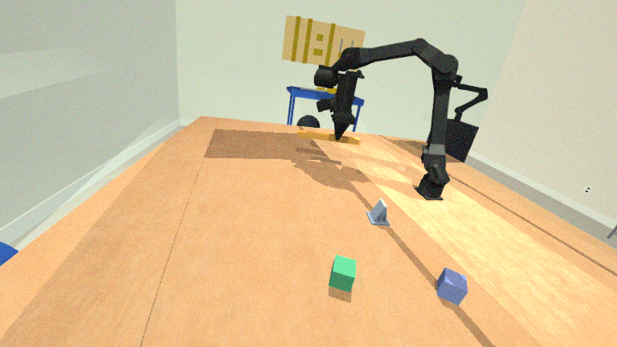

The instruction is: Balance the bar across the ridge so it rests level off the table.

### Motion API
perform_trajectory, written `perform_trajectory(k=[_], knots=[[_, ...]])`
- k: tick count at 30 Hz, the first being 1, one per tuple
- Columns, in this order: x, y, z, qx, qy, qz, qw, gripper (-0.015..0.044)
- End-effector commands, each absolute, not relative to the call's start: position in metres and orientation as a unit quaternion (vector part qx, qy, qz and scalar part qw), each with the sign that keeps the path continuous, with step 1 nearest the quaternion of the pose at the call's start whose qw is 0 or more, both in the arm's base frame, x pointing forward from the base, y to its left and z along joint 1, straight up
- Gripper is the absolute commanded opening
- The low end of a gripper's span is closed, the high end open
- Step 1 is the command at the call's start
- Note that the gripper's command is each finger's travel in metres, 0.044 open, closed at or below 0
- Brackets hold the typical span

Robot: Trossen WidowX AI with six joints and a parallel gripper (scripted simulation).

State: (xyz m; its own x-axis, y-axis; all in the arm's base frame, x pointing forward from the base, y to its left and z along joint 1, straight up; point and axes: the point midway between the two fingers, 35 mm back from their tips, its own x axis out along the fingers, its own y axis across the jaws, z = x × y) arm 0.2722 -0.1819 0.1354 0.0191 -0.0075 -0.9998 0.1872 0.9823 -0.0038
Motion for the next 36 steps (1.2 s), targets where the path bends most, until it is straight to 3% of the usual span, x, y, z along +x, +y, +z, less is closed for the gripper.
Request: perform_trajectory(k=[1,36], knots=[[0.272,-0.183,0.146,0.06,0.695,-0.07,0.713,0.0],[0.292,-0.051,0.149,0.053,0.696,-0.055,0.714,0.0]])
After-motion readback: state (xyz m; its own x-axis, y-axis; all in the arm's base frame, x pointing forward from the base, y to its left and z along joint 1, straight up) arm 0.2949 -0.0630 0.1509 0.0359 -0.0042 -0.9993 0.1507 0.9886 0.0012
